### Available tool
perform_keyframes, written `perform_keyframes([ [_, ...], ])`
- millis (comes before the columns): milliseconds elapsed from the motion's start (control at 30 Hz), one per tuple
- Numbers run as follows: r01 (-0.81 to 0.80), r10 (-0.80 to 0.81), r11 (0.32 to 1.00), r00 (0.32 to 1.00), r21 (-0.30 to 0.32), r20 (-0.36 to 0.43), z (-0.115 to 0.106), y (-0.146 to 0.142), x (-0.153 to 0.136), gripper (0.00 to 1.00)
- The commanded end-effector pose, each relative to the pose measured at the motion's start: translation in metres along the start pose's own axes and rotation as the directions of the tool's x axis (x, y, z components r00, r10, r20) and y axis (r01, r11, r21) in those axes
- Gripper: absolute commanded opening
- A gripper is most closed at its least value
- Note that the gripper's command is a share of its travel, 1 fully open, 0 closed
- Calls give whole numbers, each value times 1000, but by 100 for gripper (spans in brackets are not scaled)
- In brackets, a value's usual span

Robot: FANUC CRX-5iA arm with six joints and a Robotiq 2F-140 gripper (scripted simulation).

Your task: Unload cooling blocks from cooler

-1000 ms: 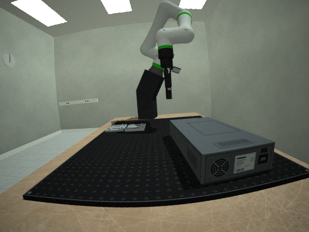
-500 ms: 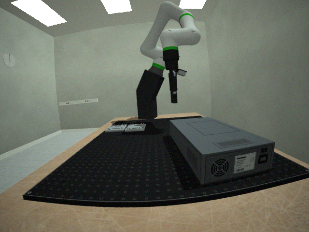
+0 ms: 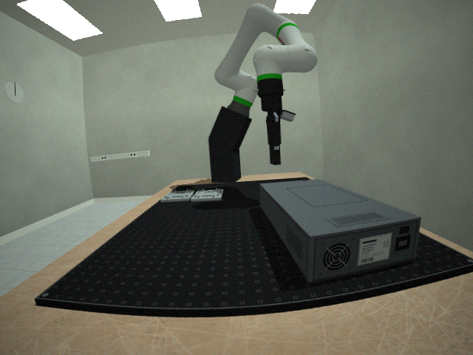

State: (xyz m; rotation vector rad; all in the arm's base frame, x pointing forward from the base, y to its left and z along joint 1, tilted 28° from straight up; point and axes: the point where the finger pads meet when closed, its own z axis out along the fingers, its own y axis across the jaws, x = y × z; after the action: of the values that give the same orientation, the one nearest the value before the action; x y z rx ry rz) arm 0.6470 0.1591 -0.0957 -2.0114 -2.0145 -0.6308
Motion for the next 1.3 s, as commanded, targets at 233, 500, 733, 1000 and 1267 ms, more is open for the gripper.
perform_keyframes([
  [233,0,0,1000,1000,-1,1,16,33,16,34],
  [500,0,0,1000,1000,-1,1,23,46,23,34],
  [733,0,0,1000,1000,-1,1,30,46,23,34],
  [1000,0,0,1000,1000,-1,0,40,46,23,34],
  [1267,0,0,1000,1000,-1,0,48,46,23,34],
])
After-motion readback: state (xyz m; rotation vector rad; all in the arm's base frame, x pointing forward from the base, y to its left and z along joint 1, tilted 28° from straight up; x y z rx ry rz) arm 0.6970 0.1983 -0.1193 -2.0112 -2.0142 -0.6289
